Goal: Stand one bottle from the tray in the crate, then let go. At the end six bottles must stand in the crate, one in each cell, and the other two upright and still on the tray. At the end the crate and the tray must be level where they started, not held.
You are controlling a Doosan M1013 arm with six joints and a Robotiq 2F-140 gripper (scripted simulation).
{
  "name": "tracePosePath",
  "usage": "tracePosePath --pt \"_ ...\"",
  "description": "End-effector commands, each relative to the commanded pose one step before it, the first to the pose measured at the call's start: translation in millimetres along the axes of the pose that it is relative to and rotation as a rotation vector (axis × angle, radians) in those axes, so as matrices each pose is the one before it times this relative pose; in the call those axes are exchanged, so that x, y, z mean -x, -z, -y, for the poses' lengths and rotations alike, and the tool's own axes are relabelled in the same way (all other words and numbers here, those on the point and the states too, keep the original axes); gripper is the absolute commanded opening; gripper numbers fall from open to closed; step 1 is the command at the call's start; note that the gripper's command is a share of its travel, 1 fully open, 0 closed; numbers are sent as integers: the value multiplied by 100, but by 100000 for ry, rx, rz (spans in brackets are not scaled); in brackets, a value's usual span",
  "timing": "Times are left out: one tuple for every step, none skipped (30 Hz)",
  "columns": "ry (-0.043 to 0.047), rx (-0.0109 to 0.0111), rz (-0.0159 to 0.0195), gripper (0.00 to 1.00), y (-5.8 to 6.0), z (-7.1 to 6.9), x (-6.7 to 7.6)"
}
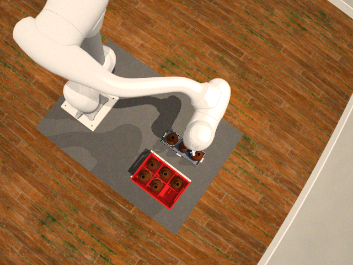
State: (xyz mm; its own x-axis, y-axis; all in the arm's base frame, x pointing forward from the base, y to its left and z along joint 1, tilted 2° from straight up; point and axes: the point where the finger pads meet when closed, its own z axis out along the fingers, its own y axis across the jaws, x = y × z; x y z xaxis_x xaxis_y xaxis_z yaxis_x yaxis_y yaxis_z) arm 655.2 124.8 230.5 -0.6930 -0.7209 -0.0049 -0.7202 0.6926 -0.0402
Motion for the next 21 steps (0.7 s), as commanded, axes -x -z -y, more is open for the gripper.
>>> tracePosePath --pt "2 5 20 38 -341 6 2" --pt "0 0 0 38 -139 3 1" --pt "0 0 0 38 -136 3 1" --pt "0 0 0 38 -132 3 1" --pt "0 0 0 38 -128 3 1" --pt "0 0 0 38 -123 3 1" --pt "0 0 0 38 -118 2 1" --pt "0 0 0 38 -112 2 1" --pt "0 0 0 38 -106 2 1" --pt "0 0 0 38 -100 2 1" --pt "0 0 0 38 -93 2 1" --pt "0 0 0 38 0 0 0" --pt "0 0 0 38 0 0 0" --pt "0 0 0 38 -86 2 1" --pt "0 0 0 38 -78 2 1" --pt "0 0 0 38 -71 2 1" --pt "0 0 0 38 -63 1 1" --pt "0 0 0 38 -56 1 1" --pt "0 0 0 38 -49 1 0" --pt "0 0 0 38 -41 1 0" --pt "0 0 0 38 -34 1 0"
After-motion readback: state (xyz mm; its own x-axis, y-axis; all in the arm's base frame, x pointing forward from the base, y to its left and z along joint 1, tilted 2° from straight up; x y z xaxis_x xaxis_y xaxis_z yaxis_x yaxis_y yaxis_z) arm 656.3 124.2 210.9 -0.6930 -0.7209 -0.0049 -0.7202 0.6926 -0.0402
